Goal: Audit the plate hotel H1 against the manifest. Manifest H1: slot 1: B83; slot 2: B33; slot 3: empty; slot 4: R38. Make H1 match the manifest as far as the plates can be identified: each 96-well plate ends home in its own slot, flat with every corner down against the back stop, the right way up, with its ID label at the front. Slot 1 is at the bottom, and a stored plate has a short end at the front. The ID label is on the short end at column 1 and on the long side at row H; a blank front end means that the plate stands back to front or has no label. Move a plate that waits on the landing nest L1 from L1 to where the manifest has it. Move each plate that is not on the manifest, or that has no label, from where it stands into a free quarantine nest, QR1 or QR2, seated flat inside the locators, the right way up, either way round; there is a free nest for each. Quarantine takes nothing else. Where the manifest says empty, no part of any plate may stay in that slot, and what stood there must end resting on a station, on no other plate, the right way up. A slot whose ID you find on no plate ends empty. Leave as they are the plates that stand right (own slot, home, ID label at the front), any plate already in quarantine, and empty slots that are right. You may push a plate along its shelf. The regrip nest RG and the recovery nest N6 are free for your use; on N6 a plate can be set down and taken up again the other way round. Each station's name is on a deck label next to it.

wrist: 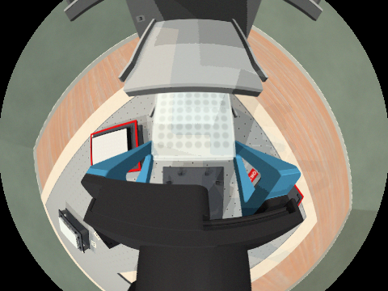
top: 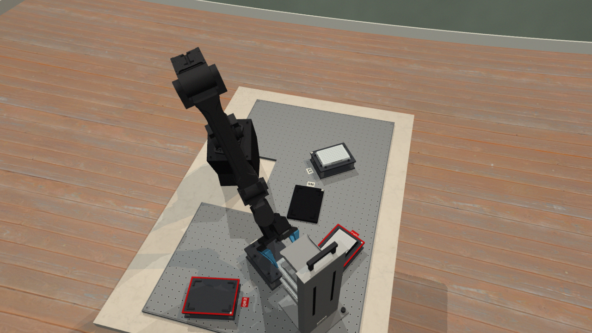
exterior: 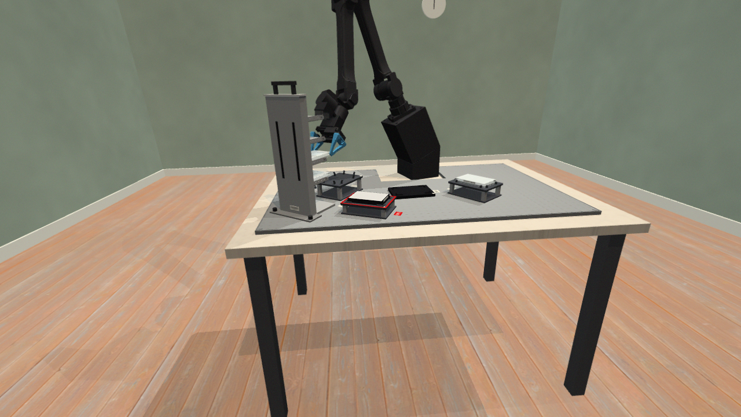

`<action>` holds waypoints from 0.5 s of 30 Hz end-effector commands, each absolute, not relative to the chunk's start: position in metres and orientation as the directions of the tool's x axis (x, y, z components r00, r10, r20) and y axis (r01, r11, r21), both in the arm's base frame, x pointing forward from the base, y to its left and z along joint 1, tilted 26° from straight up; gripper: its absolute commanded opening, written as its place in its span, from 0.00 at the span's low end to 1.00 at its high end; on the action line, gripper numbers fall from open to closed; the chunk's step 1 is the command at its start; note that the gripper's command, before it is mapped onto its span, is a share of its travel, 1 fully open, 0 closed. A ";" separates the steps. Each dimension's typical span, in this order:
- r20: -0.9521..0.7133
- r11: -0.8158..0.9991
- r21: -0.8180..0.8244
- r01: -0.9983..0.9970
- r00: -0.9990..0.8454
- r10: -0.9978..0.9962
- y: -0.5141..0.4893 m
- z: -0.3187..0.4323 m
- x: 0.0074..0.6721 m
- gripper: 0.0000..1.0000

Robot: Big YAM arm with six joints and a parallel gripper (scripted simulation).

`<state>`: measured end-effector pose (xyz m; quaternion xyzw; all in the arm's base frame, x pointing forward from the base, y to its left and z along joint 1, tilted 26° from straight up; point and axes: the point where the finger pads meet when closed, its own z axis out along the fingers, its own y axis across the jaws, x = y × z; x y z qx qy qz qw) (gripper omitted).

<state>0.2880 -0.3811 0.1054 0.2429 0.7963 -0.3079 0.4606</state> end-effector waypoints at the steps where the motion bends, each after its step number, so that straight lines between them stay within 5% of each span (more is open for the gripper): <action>1: -0.891 0.680 -0.280 0.677 -0.447 0.078 -0.383 0.113 0.282 0.86; 15: -0.889 0.682 -0.279 0.676 -0.450 0.082 -0.373 0.105 0.270 0.86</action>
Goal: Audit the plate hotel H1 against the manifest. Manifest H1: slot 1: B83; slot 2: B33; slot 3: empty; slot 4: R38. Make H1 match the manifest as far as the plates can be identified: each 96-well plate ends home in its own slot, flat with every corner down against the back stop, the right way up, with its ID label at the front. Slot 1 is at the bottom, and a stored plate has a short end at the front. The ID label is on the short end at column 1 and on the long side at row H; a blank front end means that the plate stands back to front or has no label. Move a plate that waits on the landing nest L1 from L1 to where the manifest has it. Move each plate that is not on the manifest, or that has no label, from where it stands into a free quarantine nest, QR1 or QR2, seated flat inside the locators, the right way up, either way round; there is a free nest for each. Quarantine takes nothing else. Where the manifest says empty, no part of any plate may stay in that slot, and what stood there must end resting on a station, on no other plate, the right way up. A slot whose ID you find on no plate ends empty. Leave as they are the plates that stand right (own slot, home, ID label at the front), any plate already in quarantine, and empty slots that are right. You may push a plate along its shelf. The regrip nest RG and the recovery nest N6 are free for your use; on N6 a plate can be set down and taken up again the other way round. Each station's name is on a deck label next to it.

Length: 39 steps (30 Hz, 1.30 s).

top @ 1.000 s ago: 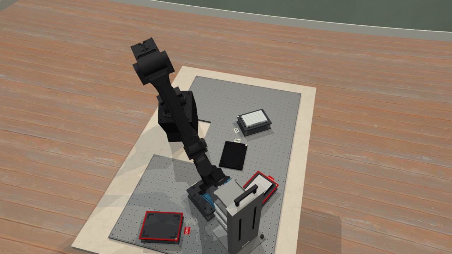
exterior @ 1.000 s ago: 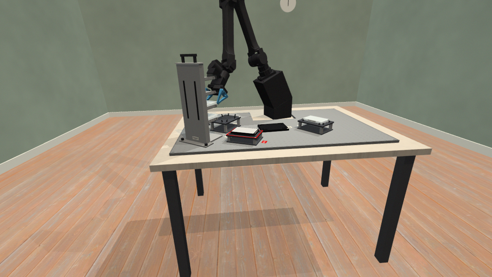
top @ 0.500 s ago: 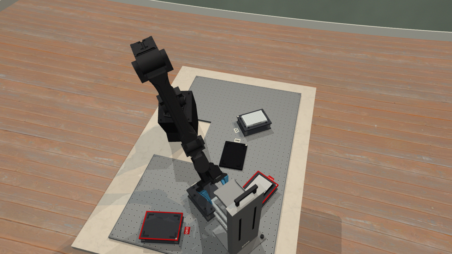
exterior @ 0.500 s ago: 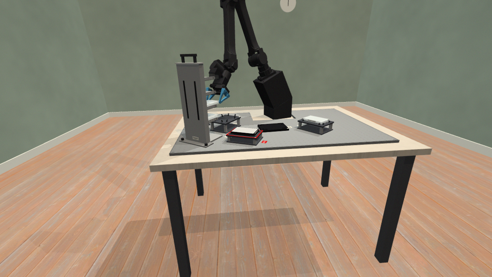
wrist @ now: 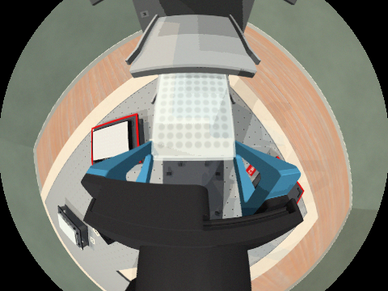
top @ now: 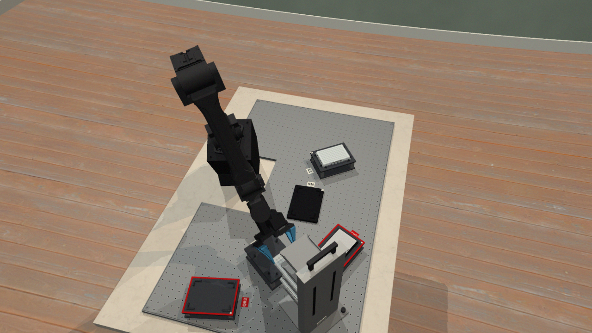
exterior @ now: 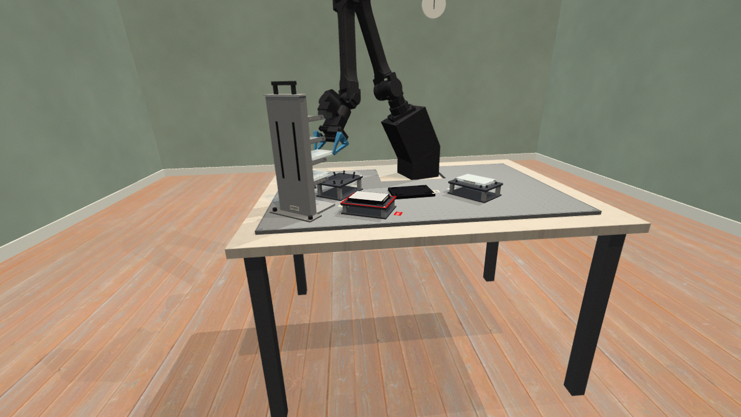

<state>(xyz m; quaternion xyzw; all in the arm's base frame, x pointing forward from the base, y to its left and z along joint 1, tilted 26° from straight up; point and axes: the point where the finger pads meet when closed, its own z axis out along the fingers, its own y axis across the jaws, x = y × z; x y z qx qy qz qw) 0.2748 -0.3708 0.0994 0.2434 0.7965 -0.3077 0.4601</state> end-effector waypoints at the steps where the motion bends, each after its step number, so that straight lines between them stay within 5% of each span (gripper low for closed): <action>1: -0.887 0.683 -0.280 0.675 -0.453 0.084 -0.372 0.103 0.269 0.86; 39: -0.889 0.681 -0.283 0.675 -0.451 0.077 -0.346 0.091 0.237 0.86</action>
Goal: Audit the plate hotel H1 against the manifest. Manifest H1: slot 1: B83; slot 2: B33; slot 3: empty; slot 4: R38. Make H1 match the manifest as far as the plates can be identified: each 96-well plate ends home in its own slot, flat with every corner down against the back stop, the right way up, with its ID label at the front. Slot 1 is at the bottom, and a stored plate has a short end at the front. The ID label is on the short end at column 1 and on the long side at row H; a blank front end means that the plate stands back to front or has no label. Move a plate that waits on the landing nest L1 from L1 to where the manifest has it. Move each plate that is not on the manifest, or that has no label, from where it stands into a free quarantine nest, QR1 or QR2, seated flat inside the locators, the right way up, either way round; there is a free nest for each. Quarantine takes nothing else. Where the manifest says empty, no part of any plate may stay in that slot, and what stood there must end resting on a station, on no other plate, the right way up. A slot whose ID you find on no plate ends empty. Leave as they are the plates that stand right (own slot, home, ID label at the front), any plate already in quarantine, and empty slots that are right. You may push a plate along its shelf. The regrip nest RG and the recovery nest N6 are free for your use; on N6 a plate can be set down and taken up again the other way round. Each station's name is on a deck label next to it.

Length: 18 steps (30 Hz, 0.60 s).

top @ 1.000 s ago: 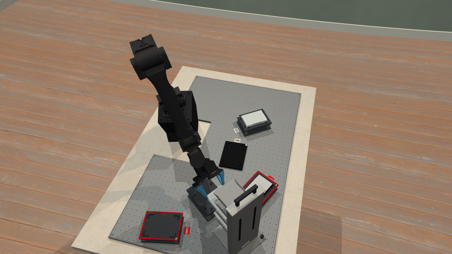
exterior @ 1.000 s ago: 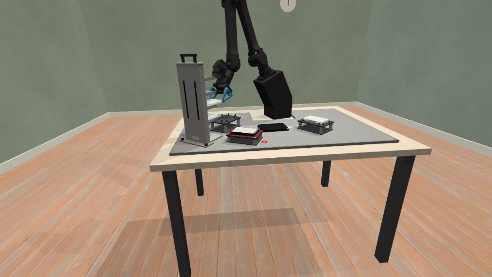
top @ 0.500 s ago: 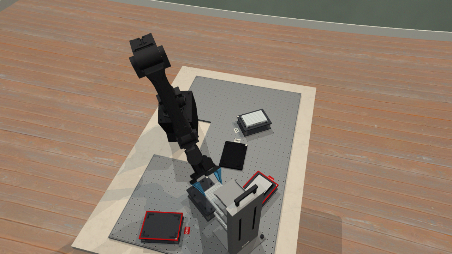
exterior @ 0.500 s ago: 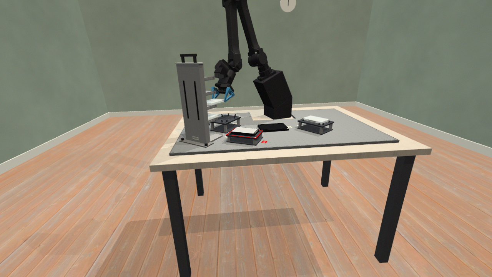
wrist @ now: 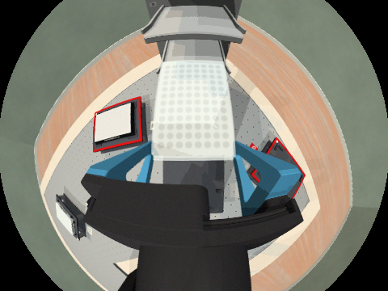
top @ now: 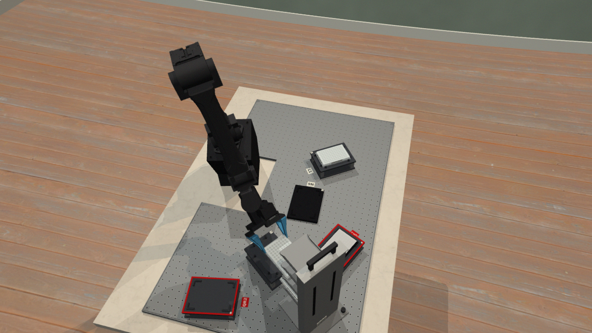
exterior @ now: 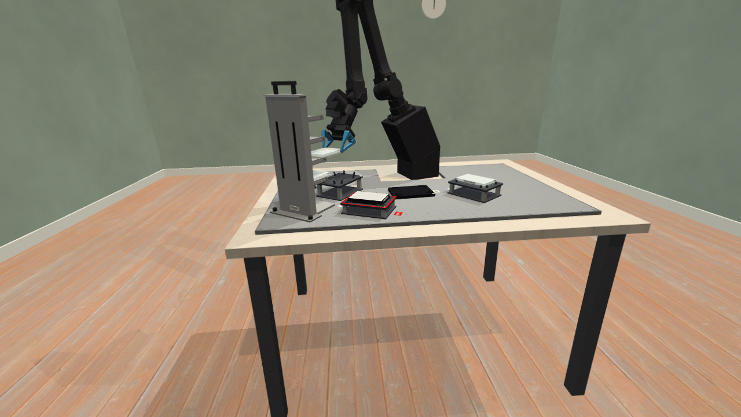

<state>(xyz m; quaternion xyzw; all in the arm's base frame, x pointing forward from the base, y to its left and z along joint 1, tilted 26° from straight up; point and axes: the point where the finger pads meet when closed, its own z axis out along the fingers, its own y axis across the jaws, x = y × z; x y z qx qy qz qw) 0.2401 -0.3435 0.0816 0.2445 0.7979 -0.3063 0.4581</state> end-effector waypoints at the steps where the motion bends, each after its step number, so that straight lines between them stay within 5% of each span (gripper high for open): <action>1: -0.889 0.681 -0.283 0.675 -0.451 0.077 -0.346 0.091 0.237 0.86; 18: -0.889 0.681 -0.284 0.675 -0.452 0.077 -0.334 0.084 0.222 0.86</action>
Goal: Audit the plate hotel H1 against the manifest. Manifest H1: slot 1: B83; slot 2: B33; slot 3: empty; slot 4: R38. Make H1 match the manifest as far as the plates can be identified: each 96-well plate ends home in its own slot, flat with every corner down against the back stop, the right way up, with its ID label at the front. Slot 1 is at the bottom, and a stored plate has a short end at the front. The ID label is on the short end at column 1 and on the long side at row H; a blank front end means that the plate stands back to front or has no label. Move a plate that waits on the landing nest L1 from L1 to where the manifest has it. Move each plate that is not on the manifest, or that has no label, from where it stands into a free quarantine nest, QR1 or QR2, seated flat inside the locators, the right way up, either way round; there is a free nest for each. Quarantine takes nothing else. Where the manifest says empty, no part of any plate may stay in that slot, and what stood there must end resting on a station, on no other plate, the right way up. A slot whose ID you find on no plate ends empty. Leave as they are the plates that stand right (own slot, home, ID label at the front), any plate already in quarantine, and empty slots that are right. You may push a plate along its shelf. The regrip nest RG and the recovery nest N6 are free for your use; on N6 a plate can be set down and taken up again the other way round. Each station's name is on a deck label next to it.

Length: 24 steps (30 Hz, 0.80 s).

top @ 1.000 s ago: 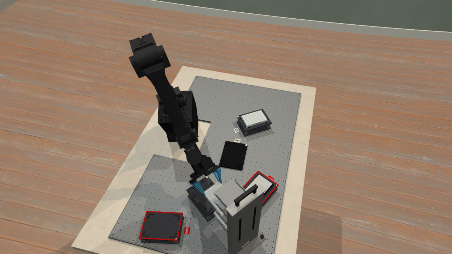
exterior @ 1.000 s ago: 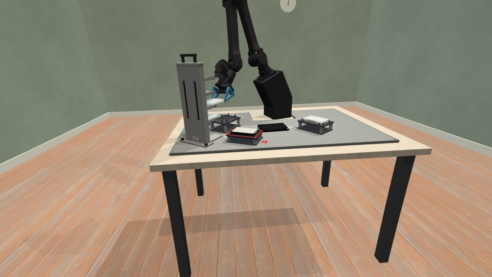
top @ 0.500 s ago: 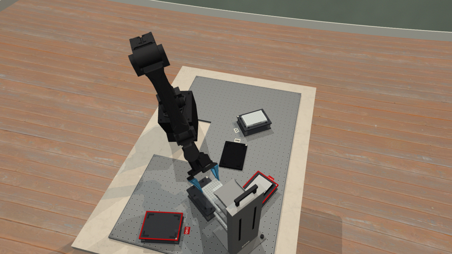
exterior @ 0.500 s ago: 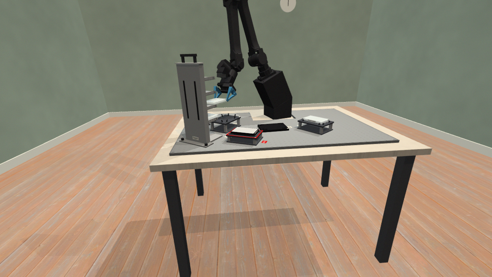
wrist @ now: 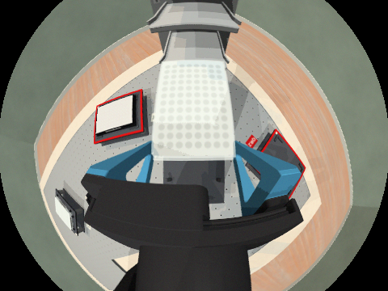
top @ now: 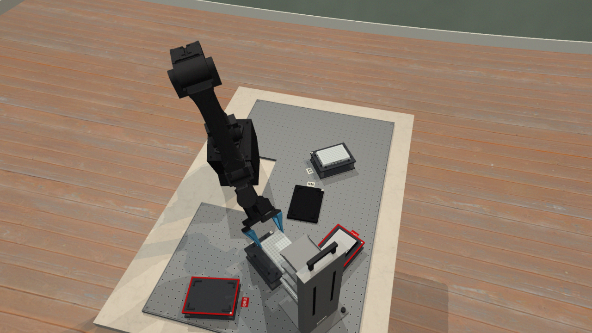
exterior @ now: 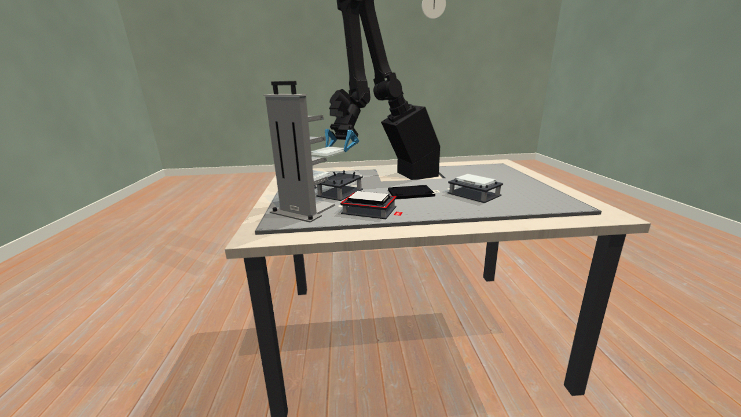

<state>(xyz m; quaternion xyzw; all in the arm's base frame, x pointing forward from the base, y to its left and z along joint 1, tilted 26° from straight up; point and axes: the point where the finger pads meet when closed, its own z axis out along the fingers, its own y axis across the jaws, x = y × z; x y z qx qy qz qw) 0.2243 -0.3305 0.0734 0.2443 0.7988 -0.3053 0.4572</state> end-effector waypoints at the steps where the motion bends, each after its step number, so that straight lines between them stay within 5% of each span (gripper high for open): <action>1: -0.890 0.682 -0.282 0.675 -0.450 0.078 -0.333 0.084 0.222 0.86; 24: -0.882 0.686 -0.279 0.672 -0.461 0.093 -0.317 0.064 0.200 0.86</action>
